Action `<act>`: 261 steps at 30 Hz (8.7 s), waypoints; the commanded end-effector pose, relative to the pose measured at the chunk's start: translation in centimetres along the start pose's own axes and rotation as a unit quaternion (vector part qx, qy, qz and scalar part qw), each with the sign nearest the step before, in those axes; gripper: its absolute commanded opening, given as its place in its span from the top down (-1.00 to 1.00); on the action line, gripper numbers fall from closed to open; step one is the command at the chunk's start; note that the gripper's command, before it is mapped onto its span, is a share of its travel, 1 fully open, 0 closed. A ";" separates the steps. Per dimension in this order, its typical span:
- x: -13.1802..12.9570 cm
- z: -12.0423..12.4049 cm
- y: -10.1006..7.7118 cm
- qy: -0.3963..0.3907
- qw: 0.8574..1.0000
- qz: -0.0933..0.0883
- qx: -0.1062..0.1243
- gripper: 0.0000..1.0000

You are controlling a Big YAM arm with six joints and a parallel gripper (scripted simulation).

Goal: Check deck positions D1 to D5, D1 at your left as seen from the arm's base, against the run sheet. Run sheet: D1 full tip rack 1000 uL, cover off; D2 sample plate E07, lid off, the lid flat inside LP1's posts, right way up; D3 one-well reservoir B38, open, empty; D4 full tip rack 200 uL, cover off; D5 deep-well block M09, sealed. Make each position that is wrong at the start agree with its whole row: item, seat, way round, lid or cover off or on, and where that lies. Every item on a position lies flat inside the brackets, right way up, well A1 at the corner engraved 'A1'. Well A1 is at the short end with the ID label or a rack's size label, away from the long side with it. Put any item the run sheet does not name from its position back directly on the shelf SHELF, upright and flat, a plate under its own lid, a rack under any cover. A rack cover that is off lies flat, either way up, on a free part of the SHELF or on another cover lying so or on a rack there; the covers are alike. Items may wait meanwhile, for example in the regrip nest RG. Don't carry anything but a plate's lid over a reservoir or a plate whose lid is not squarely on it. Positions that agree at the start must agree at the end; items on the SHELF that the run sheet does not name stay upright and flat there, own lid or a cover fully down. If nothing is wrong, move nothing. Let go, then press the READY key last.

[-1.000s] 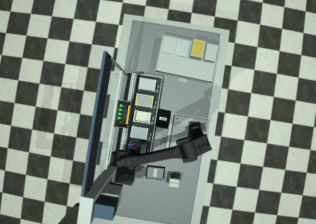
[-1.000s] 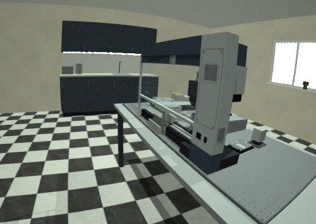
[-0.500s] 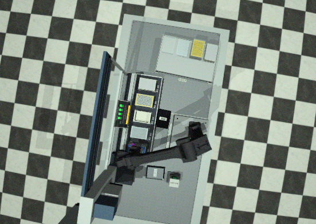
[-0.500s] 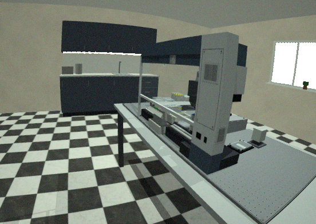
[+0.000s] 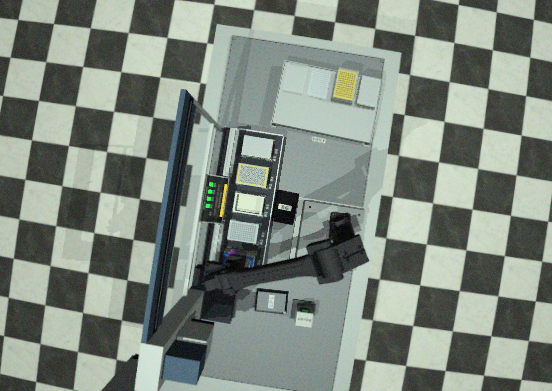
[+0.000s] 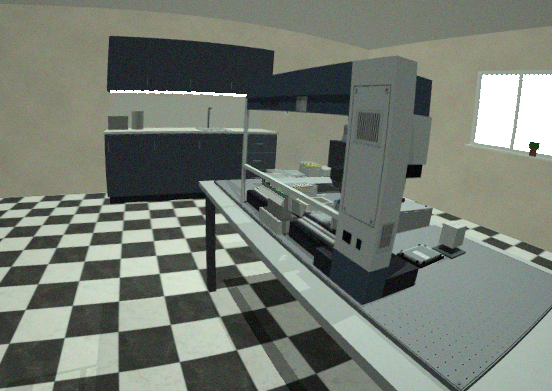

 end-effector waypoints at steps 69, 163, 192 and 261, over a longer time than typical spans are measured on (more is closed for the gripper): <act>1.0 -1.7 -3.8 0.002 1.000 -0.020 -0.024 -1.00; 1.0 -0.7 -17.7 0.000 0.999 -0.021 -0.025 -1.00; 0.1 1.3 -19.6 0.000 1.000 -0.017 -0.020 -1.00; -14.1 13.7 -13.6 0.000 1.000 -0.004 -0.007 -1.00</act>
Point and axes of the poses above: the point where the finger pads meet when closed, its own y axis out along the fingers, its own x axis across the jaws, z = x × y, the point moved 7 cm from there along -y, back along the fingers, and after that the axes turned 13 degrees about y, right-handed, at the moved point
